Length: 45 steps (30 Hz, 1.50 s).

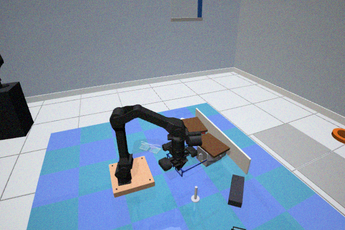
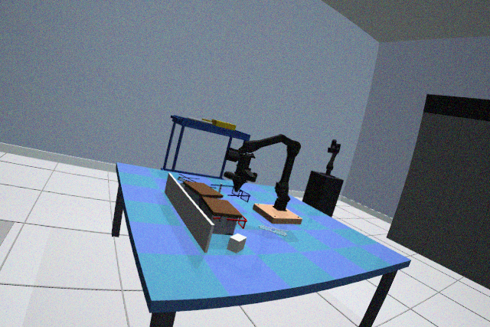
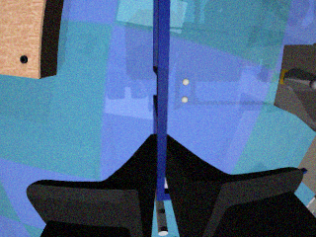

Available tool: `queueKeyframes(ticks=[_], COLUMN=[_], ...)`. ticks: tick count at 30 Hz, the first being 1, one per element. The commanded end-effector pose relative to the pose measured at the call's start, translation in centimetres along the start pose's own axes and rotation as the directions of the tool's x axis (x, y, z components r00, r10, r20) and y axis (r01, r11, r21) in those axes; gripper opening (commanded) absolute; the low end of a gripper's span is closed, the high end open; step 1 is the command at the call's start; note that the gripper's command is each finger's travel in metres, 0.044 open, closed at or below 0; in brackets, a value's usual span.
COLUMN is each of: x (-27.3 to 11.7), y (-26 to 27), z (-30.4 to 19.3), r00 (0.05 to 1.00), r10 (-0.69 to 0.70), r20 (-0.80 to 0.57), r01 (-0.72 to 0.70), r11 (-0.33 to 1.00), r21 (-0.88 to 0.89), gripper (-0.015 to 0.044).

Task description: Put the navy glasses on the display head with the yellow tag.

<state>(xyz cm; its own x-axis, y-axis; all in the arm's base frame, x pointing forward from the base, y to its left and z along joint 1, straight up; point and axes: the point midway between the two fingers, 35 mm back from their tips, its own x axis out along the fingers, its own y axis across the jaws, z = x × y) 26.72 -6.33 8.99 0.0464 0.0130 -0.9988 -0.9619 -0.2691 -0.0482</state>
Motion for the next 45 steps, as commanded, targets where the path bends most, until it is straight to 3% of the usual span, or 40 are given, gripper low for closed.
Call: queueKeyframes(ticks=[1,45], x=[0.5,1.5], y=[0.1,-3.6], z=[0.2,0.7], r00=[1.0,1.0], r10=[0.003,0.0], r20=[0.009,-0.012], r01=[-0.003,0.0], r11=[1.0,1.0], r21=[-0.002,-0.003], gripper=[0.0,0.0])
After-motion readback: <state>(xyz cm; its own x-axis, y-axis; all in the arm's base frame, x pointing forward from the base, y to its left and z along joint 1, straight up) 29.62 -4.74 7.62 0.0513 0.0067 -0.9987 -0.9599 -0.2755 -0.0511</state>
